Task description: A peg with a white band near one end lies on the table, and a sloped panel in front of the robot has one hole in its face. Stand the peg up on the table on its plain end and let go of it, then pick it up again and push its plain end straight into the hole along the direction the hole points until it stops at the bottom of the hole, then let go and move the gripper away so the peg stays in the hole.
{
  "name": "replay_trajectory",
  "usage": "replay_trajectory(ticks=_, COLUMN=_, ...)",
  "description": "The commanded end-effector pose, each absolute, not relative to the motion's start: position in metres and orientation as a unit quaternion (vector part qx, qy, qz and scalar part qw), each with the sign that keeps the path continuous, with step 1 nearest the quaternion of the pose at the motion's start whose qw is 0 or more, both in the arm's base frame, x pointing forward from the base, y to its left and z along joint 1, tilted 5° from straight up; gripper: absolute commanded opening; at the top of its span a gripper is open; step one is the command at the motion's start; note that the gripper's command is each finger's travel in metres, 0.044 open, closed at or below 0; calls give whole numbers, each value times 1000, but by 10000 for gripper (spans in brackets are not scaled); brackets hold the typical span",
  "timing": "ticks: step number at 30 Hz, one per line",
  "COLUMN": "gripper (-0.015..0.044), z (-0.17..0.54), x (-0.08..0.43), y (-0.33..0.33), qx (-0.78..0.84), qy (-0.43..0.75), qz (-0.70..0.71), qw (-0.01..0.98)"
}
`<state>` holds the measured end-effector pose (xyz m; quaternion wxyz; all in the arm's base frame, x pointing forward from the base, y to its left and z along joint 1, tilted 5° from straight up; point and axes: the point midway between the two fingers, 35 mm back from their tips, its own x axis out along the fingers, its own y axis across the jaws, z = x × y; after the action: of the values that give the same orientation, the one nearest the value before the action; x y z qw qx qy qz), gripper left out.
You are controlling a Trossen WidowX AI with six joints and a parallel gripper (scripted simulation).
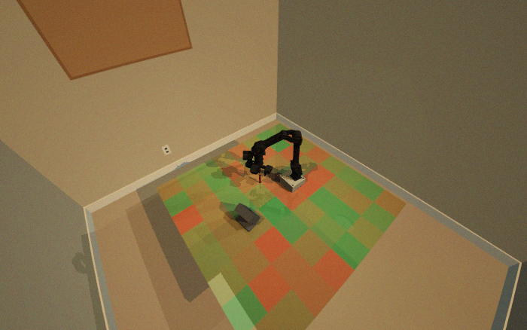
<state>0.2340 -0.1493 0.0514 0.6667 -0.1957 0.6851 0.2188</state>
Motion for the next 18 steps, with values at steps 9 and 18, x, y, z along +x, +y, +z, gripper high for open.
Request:
replay_trajectory(ticks=9, gripper=440, z=28, x=231, y=-148, qx=-191, qy=690, qz=220, qw=662)
replay_trajectory(ticks=18, gripper=440, z=14, x=230, y=-148, qx=-191, qy=690, qz=220, qw=662)
